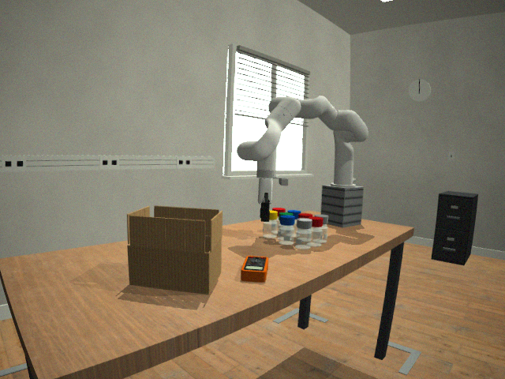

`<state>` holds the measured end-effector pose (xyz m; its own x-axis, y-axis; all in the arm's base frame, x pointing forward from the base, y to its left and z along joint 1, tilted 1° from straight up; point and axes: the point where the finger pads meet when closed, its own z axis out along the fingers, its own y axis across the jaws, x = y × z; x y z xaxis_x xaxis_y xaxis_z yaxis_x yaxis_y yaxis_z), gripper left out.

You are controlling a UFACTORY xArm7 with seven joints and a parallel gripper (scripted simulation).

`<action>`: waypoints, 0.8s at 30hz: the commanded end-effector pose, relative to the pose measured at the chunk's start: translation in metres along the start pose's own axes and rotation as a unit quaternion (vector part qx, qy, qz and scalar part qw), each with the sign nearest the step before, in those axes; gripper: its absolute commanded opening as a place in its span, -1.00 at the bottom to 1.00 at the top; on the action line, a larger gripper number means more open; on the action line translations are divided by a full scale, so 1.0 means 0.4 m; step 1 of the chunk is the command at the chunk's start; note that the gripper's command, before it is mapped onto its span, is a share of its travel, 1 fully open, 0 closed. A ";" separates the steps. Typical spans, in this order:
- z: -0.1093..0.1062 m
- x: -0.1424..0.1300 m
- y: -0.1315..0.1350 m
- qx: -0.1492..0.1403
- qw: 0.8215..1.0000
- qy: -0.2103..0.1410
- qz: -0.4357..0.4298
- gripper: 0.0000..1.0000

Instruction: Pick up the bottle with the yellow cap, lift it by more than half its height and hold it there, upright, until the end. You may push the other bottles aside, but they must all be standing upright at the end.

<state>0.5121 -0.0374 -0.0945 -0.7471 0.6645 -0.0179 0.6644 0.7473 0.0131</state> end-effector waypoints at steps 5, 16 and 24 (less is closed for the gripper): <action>0.045 -0.005 0.003 -0.001 1.000 -0.002 0.000 0.58; 0.054 -0.004 0.003 -0.001 1.000 -0.002 0.000 0.58; 0.055 0.001 0.003 -0.001 1.000 -0.002 0.000 0.58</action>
<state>0.5125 -0.0370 -0.1179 -0.7471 0.6645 -0.0183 0.6644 0.7473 0.0134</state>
